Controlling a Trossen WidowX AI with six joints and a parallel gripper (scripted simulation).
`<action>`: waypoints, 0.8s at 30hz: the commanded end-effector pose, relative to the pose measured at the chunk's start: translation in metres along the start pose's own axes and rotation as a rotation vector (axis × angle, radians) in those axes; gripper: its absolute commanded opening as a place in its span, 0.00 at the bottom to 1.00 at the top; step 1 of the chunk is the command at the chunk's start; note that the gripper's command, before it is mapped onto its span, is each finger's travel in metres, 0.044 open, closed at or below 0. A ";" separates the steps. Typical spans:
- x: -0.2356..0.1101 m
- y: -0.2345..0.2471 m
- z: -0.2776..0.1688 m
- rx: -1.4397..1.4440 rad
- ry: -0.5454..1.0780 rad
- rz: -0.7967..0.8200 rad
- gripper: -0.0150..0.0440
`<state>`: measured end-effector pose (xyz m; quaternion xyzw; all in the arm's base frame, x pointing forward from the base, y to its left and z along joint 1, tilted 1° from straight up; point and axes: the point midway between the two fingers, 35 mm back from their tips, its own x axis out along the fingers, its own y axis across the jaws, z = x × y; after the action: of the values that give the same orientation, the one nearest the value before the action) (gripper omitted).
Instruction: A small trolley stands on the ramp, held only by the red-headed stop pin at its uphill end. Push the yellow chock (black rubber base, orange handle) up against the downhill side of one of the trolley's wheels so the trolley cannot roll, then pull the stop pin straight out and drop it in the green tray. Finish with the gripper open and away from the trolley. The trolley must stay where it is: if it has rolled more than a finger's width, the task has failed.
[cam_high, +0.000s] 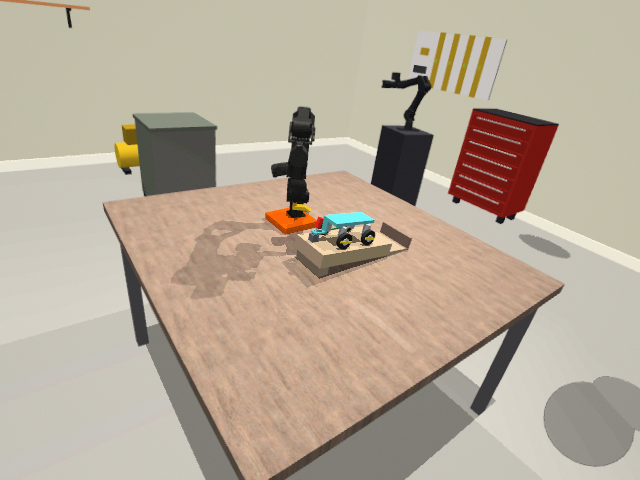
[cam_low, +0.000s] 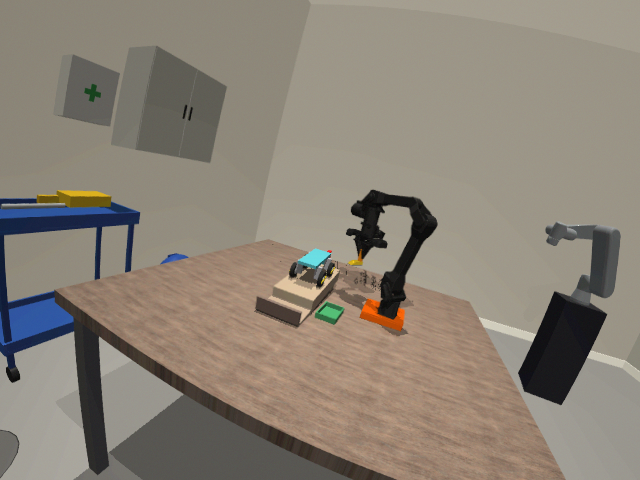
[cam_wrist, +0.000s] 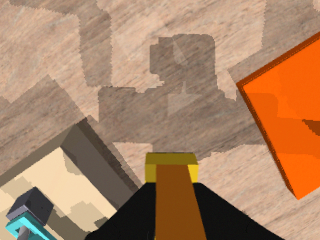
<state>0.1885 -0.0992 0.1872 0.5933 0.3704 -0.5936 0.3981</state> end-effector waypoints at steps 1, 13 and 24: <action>0.000 0.000 0.000 -0.108 0.001 0.000 0.25; 0.000 0.000 0.000 -0.517 0.000 0.000 0.25; 0.000 0.000 0.000 -0.891 0.000 0.002 0.25</action>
<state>0.1883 -0.0987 0.1872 0.3863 0.5755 -0.3975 0.6013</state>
